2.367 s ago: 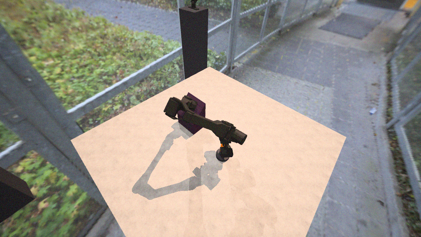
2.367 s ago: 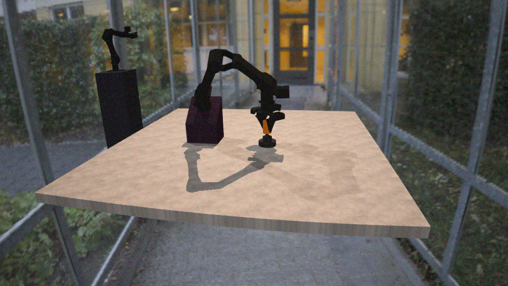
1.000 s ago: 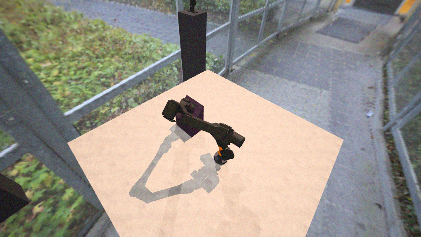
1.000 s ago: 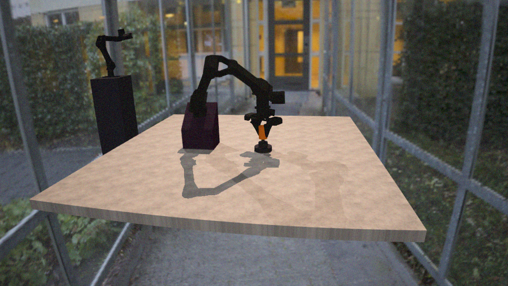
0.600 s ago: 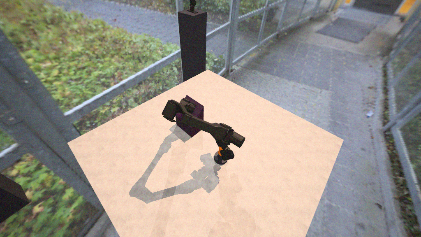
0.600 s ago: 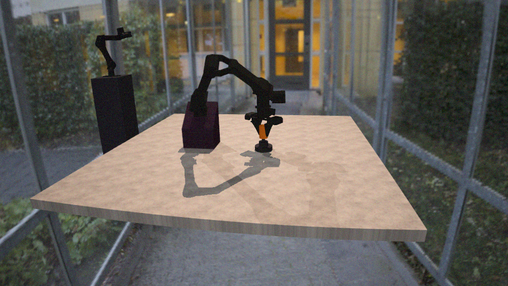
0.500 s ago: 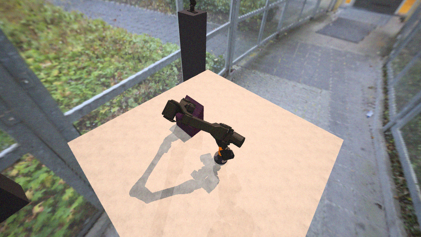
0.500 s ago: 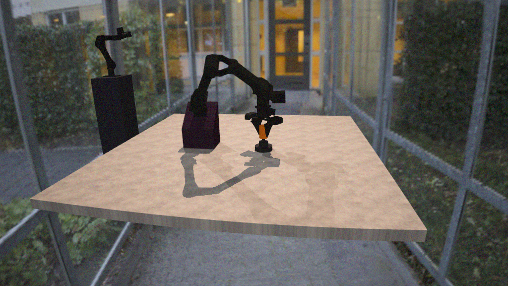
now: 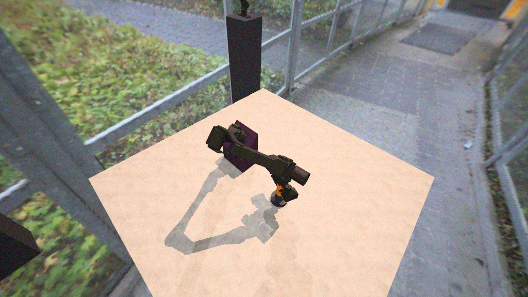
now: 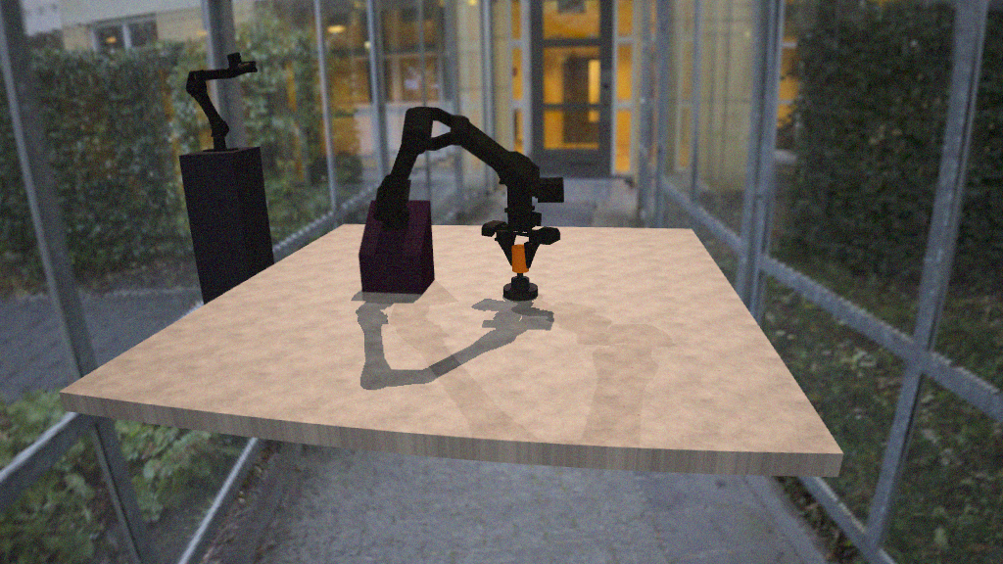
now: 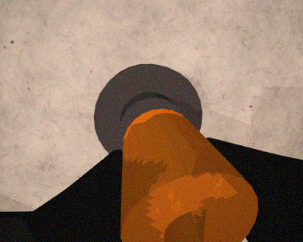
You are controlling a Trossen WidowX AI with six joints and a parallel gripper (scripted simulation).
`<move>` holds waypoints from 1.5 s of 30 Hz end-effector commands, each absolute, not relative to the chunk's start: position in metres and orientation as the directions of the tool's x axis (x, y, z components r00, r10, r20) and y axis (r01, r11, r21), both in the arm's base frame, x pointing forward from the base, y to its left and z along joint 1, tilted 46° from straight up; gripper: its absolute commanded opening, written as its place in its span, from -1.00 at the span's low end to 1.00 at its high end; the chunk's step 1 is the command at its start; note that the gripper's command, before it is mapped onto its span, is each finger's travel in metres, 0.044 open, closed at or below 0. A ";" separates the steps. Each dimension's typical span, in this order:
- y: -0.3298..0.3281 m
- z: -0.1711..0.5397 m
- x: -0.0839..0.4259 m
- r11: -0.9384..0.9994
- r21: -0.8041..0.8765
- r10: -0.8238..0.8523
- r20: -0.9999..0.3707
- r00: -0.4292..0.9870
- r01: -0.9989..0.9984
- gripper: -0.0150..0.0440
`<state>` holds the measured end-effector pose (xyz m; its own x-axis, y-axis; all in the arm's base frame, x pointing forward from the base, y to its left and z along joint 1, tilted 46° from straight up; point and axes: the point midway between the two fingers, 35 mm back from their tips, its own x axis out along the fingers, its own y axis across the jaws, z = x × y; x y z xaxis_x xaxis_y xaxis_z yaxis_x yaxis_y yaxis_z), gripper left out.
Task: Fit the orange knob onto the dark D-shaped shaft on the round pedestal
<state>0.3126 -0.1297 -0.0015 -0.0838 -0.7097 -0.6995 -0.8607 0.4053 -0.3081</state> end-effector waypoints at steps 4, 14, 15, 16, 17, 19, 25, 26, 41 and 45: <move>-0.130 -0.002 0.312 0.353 -0.251 -0.710 -0.700 -0.083 -0.901 -0.49; -0.131 -0.004 0.312 0.353 -0.251 -0.710 -0.700 -0.083 -0.901 -0.49; -0.131 -0.004 0.312 0.353 -0.251 -0.710 -0.700 -0.083 -0.901 -0.49; -0.132 -0.004 0.312 0.353 -0.251 -0.710 -0.700 -0.083 -0.901 -0.49; -0.132 -0.005 0.312 0.353 -0.251 -0.710 -0.700 -0.083 -0.901 -0.49; -0.131 -0.004 0.312 0.353 -0.251 -0.710 -0.700 -0.083 -0.901 -0.49; -0.132 -0.004 0.312 0.353 -0.251 -0.710 -0.700 -0.083 -0.901 -0.49; -0.132 -0.004 0.312 0.353 -0.251 -0.710 -0.700 -0.083 -0.901 -0.49; -0.128 -0.001 0.312 0.353 -0.251 -0.709 -0.700 -0.083 -0.901 -0.49; -0.128 -0.001 0.313 0.299 -0.193 -0.709 -0.700 -0.083 -0.934 -0.49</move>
<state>0.3117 -0.1298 -0.0024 -0.0854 -0.7096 -0.6994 -0.9121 0.3382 -0.2318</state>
